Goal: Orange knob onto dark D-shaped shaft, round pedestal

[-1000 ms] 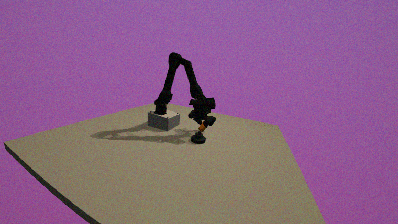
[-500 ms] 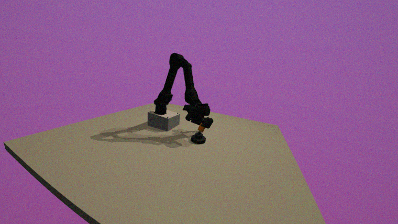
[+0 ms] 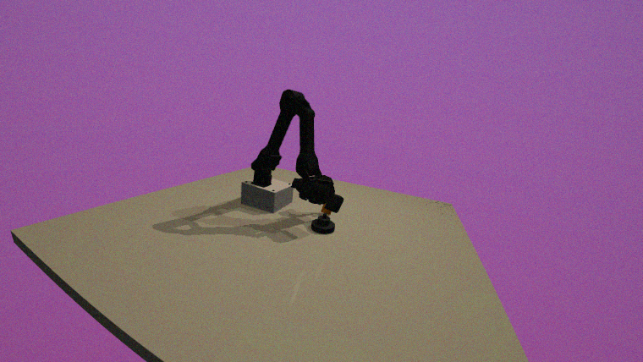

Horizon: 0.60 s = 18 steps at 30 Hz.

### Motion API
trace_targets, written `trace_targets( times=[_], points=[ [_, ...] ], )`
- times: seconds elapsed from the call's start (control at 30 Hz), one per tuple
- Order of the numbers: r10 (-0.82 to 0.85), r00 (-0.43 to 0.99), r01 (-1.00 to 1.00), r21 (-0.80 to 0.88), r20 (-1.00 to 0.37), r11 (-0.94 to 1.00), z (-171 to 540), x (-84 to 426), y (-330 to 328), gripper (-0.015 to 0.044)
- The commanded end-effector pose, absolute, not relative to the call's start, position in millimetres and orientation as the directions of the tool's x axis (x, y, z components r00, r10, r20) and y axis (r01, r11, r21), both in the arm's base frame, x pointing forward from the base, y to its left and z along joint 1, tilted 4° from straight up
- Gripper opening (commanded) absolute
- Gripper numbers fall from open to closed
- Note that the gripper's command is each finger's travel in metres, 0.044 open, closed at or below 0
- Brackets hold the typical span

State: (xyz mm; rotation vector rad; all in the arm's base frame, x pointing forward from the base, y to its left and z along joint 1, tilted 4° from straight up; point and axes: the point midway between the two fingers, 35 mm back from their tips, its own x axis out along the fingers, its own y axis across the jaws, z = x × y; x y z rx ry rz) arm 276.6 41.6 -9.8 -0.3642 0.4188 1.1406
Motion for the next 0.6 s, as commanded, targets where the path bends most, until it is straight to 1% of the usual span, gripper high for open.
trace_targets(
  times=[0.0, 0.07, 0.57],
  points=[
    [0.792, 0.356, -0.925, -0.066, -0.496, 0.374, -9.8, 276.6, 41.6, 0.0205],
    [0.792, 0.356, -0.925, -0.066, -0.496, 0.374, -9.8, 276.6, 41.6, 0.0258],
    [0.792, 0.356, -0.925, -0.066, -0.496, 0.374, -9.8, 276.6, 41.6, 0.0260]
  ],
)
